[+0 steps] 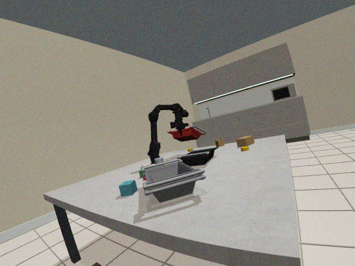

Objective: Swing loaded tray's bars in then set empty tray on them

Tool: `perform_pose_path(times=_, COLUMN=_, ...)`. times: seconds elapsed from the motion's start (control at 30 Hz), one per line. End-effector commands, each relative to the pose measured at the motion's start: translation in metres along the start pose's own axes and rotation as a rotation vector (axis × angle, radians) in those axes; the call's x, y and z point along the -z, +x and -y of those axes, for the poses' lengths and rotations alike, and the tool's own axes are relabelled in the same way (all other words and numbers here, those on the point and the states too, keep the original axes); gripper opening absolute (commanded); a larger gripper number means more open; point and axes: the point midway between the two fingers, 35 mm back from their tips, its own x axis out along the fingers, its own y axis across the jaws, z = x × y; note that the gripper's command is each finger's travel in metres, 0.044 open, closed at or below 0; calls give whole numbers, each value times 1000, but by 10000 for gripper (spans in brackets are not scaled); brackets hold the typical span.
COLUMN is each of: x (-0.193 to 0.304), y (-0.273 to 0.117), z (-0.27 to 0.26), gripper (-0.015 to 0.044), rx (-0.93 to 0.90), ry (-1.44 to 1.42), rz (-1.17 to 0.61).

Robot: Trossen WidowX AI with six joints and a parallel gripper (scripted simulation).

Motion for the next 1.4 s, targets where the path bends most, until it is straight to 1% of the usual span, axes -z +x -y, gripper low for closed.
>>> perform_pose_path(times=0.0, x=1, y=-11, z=9, gripper=0, rx=29, ry=4, rz=-8)
perform_pose_path(times=0.97, x=2, y=-11, z=9, gripper=0, rx=29, ry=6, rz=-8)
perform_pose_path(times=1.37, x=47, y=-13, z=-1, gripper=0, rx=32, ry=146, rz=-13)
